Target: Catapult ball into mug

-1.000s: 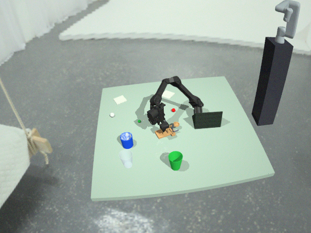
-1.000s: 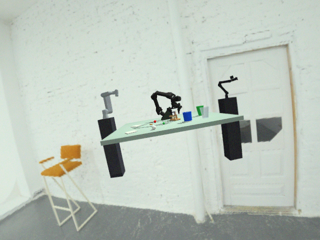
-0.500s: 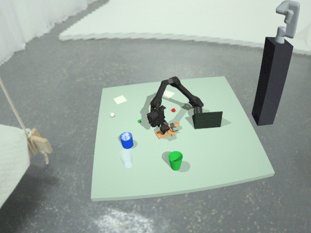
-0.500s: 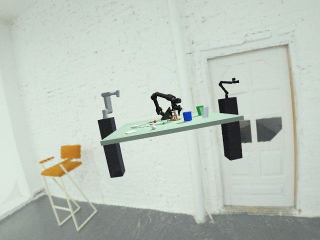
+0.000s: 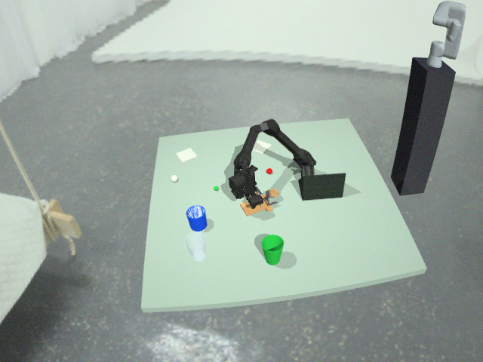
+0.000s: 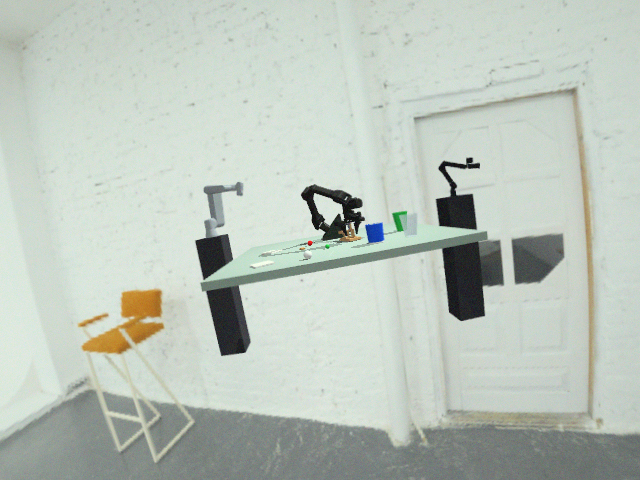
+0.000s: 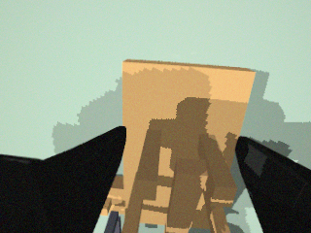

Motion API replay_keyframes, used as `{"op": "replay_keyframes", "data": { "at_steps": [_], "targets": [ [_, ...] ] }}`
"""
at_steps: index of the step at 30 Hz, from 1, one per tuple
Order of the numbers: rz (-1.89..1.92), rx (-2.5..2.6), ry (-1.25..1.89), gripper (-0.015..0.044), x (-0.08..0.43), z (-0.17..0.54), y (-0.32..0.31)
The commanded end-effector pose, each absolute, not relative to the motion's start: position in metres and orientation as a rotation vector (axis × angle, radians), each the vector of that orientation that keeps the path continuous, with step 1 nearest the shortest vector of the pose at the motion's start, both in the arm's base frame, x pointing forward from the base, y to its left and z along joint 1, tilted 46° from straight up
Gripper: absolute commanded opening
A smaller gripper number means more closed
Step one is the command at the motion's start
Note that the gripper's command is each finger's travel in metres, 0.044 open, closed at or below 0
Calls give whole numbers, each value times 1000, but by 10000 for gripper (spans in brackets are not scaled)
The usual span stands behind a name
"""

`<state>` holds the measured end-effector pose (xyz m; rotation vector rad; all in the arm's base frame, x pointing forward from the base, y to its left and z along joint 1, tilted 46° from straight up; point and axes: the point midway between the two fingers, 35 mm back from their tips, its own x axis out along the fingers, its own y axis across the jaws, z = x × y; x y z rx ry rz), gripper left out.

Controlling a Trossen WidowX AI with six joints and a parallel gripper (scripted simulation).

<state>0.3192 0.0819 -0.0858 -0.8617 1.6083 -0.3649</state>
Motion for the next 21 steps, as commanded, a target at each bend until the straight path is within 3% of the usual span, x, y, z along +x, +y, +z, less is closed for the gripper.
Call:
{"op": "replay_keyframes", "data": {
  "at_steps": [1,4,10,14,21],
  "targets": [
    [-365,-861,1608,230,319,-86,82],
    [-365,-861,1608,151,319,-86,82],
    [-365,-861,1608,111,319,-86,82],
    [-364,-862,1608,6,320,-59,110],
    [-365,-866,1610,0,320,-52,116]
  ]
}}
